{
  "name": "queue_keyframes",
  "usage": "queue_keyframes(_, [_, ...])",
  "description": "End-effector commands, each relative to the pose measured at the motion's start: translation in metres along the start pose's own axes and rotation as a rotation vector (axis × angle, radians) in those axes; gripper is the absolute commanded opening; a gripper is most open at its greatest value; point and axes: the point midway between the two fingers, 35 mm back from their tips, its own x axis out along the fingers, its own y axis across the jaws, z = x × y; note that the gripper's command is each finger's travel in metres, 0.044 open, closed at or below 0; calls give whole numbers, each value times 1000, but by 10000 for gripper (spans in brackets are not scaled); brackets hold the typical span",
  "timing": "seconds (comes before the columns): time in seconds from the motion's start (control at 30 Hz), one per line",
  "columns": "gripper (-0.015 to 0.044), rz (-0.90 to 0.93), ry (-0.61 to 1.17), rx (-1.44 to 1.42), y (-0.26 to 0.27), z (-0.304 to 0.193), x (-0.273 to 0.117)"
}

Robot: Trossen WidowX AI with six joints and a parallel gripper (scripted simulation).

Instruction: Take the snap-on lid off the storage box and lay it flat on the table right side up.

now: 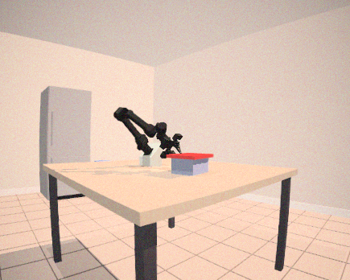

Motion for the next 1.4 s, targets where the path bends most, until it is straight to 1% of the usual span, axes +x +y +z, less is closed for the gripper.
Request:
queue_keyframes(0.0, [0,0,0,0,1,0,-1])
queue_keyframes(1.37, [0,0,0,0,6,0,-7])
